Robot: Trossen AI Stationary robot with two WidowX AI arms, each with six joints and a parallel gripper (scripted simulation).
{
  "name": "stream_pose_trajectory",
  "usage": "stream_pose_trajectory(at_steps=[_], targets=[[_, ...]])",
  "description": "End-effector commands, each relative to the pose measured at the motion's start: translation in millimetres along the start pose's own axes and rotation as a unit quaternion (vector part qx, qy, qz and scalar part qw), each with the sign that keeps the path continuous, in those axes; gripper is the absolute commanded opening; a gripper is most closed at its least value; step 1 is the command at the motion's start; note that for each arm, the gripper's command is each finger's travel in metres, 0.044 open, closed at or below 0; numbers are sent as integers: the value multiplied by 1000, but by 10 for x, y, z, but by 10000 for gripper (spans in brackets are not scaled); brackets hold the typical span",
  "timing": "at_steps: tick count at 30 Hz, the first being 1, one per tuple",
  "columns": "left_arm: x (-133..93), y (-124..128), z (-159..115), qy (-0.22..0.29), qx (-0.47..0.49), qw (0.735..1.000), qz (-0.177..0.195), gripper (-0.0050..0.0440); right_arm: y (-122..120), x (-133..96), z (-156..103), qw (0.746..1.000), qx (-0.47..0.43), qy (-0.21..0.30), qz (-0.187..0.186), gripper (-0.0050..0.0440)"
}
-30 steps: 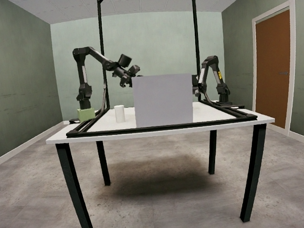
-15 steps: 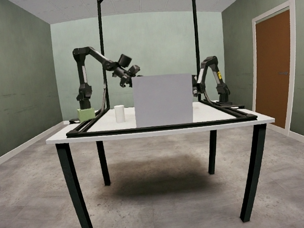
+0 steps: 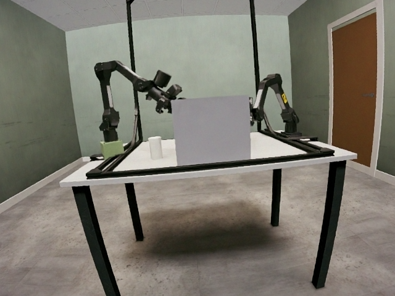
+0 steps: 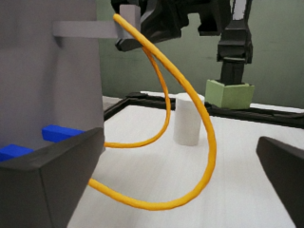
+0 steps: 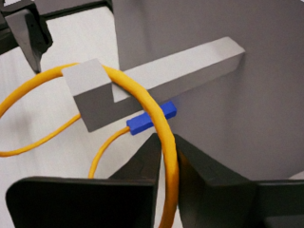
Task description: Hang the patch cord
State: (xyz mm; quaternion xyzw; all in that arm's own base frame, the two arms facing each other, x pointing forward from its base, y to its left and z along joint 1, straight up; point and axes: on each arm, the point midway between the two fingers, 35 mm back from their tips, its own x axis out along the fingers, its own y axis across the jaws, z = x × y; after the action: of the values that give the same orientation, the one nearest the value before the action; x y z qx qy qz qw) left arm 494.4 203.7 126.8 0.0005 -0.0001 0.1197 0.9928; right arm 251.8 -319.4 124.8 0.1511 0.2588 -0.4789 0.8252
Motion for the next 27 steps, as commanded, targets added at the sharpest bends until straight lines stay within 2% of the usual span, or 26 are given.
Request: stream_pose_trajectory(at_steps=[1,27], targets=[[83,-17,77,-9,1,1000,0,440,0,-28,72,1000,1,-9,1,25],[433,-134,94,-10,0,1000,0,440,0,-28,72,1000,1,-9,1,25]])
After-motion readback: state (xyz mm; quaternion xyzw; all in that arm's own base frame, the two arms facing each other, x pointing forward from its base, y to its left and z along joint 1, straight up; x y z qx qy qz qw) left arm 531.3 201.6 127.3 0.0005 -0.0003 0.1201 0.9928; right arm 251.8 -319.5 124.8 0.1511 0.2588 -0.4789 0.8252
